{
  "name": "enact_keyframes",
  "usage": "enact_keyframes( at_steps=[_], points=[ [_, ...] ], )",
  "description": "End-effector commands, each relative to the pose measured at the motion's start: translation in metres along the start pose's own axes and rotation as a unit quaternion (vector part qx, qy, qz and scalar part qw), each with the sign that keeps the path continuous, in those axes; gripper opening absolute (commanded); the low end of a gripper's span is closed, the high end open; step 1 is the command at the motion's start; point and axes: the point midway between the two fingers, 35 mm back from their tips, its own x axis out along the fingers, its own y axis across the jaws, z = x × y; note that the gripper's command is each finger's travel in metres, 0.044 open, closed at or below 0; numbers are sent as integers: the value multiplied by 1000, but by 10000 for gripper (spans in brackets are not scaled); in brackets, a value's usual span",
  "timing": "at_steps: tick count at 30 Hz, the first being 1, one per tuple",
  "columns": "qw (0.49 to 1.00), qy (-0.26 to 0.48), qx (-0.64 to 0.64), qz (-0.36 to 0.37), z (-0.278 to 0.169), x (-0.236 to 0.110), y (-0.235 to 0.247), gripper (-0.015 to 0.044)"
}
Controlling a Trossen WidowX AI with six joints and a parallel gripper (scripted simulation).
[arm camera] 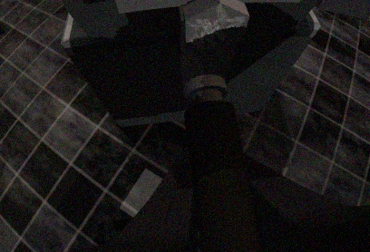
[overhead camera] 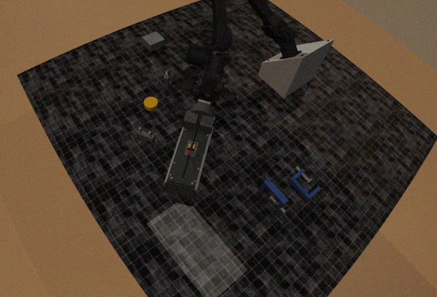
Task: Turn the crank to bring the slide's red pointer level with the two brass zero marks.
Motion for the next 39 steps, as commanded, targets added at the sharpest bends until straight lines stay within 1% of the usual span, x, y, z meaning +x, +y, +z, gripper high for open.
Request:
enact_keyframes(
  at_steps=[1, 39],
  points=[
    [1000, 1, -1, 12, 0, 0, 9, 0],
    [1000, 1, -1, 12, 2, -2, 14, 0]
  ],
)
